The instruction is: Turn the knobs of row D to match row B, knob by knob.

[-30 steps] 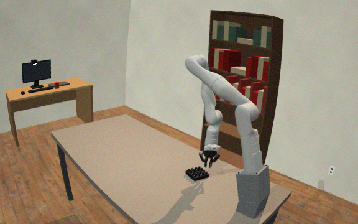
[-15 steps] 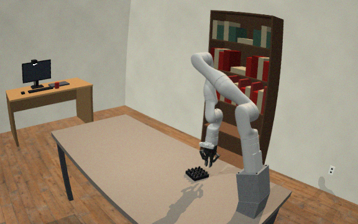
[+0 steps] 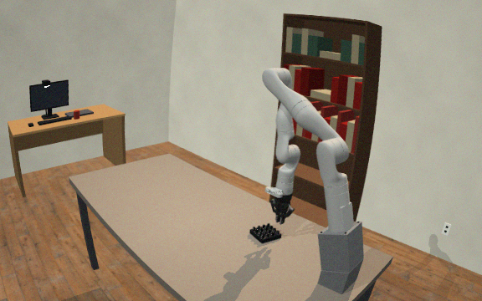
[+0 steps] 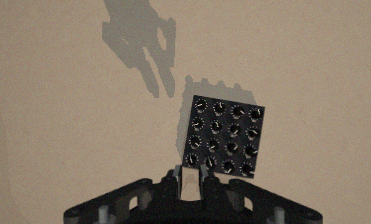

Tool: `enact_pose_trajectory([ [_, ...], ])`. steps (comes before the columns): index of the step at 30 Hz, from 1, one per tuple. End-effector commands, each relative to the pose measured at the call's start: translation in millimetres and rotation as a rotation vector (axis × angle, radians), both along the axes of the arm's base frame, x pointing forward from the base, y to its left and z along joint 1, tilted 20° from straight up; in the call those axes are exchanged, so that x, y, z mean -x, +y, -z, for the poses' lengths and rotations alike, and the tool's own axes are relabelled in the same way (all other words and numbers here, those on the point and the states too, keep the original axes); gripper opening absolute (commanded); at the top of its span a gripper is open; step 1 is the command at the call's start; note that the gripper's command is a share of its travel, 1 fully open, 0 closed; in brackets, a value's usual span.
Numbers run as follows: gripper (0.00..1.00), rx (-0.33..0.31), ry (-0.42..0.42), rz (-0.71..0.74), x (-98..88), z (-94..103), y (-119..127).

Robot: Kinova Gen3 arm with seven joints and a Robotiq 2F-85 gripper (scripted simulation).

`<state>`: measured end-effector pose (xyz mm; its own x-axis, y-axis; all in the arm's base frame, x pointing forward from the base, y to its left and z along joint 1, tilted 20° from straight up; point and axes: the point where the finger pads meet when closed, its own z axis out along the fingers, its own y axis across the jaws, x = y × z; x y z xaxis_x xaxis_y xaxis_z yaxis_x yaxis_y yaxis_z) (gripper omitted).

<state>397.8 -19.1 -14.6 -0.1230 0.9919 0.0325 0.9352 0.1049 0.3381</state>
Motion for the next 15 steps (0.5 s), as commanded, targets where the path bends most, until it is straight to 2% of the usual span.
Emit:
enact_pose_trajectory([
  [1,0.19,-0.021,0.002,0.054,-0.7,-3.3,-1.4],
  [15,0.19,-0.050,0.007,0.121,-0.7,-5.1,0.4],
])
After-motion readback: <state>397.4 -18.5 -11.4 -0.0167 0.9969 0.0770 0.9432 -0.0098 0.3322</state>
